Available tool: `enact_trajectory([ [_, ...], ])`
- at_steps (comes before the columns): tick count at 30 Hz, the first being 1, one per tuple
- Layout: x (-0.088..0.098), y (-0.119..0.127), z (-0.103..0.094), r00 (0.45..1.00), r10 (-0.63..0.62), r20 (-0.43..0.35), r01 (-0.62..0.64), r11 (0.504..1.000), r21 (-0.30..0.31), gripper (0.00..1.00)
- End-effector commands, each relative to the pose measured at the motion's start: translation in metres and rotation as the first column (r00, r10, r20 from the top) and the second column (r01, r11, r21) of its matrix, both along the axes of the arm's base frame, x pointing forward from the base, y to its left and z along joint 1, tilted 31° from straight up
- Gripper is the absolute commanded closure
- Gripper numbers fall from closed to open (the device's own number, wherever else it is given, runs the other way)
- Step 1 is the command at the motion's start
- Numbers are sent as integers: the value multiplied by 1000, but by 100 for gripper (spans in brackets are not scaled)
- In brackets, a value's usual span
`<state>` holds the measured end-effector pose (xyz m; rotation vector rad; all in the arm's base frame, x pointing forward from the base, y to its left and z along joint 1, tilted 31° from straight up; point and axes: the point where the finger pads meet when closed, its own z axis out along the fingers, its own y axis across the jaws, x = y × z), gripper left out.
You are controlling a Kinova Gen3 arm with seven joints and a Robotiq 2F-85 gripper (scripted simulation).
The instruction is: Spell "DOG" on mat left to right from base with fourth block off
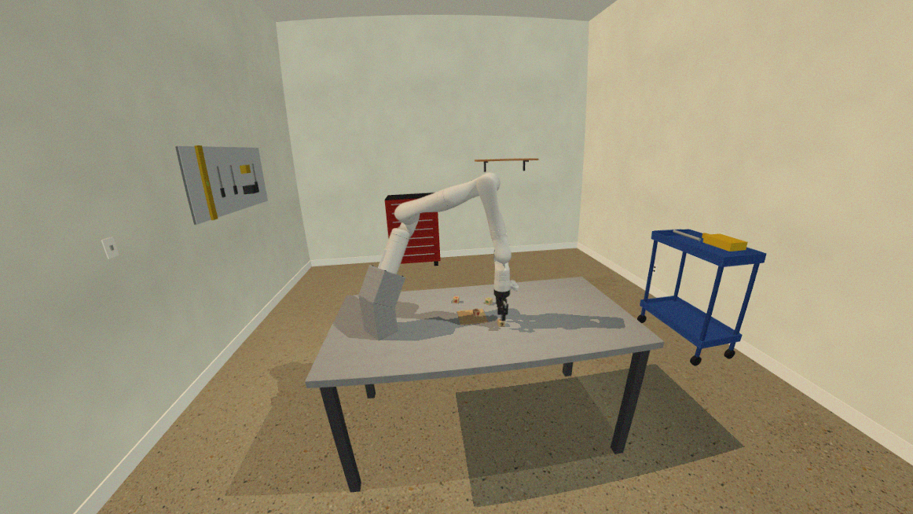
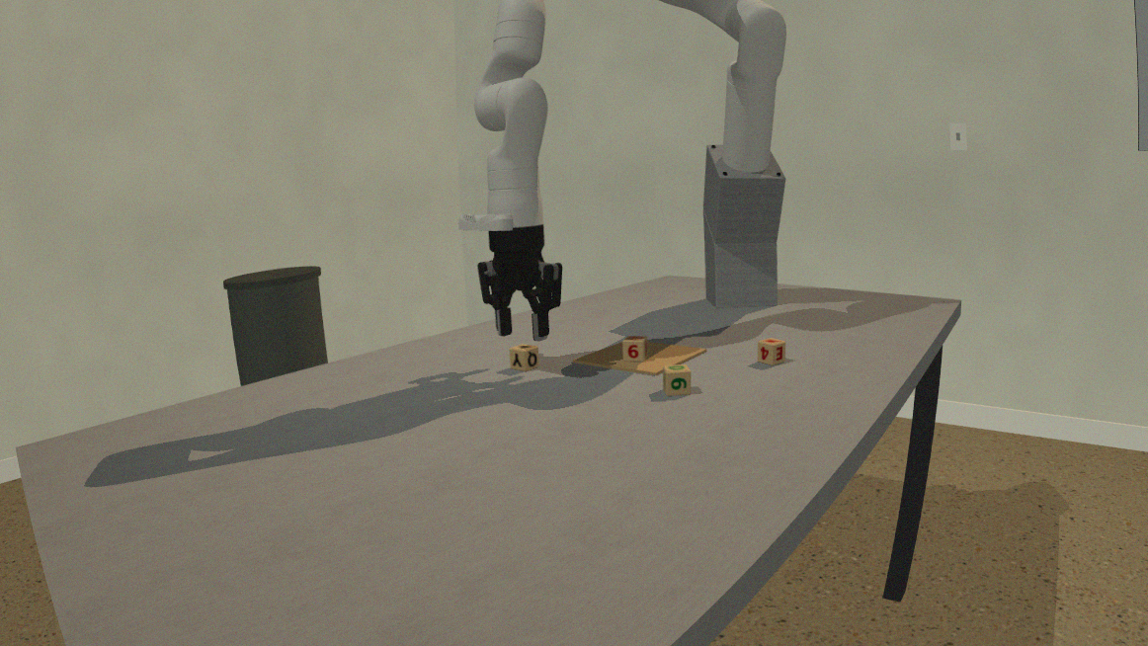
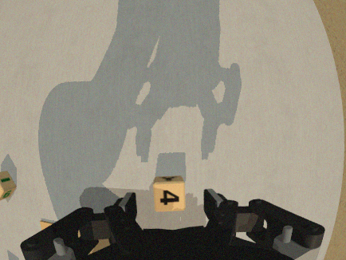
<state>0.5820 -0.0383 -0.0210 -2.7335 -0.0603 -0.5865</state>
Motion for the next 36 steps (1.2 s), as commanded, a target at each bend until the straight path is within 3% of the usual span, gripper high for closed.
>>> enact_trajectory([
  [1,1,0,0,1000,3,6,-3,1000,-4,33],
  [14,4,0,-3,1000,-1,7,1,1000,-4,33],
  [36,18,13,-32,1000,-3,7,3,1000,-2,33],
])
